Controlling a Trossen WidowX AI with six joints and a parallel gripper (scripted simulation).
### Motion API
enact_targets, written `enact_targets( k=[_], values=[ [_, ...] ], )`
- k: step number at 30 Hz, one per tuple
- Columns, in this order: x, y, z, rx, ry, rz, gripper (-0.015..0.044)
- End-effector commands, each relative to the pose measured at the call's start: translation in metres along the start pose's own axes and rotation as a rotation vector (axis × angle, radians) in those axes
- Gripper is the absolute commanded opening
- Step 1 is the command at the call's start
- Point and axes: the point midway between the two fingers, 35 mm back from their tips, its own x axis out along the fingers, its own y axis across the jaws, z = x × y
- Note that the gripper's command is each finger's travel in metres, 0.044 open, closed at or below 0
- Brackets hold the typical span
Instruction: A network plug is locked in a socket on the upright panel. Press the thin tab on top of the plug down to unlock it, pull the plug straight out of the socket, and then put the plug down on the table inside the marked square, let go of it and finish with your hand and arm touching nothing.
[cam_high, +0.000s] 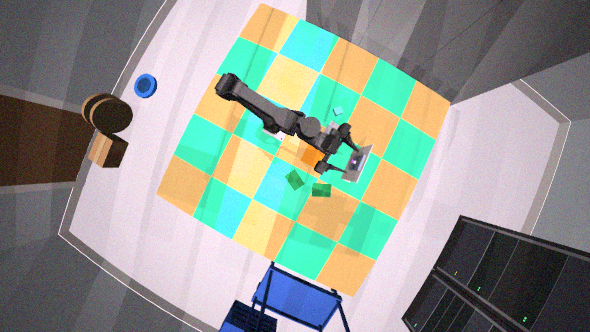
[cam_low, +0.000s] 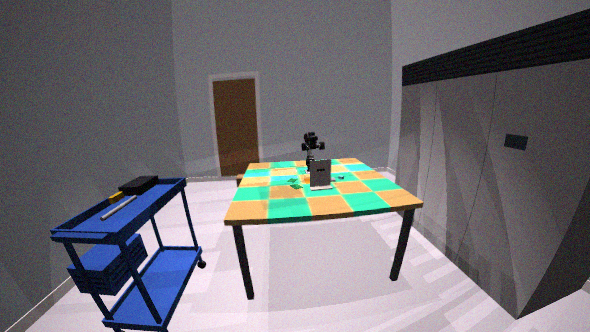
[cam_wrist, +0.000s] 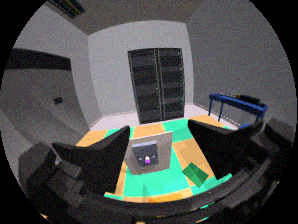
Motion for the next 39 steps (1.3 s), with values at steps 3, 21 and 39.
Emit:
enact_targets(
  k=[3, 21, 39],
  values=[
    [0.002, 0.0, -0.003, 0.029, -0.001, 0.006, 0.0321],
    [0.033, 0.004, -0.07, 0.627, 0.029, 0.153, 0.0156],
    [0.021, 0.008, -0.137, 1.229, 0.168, 0.286, 0.0156]
  ],
)
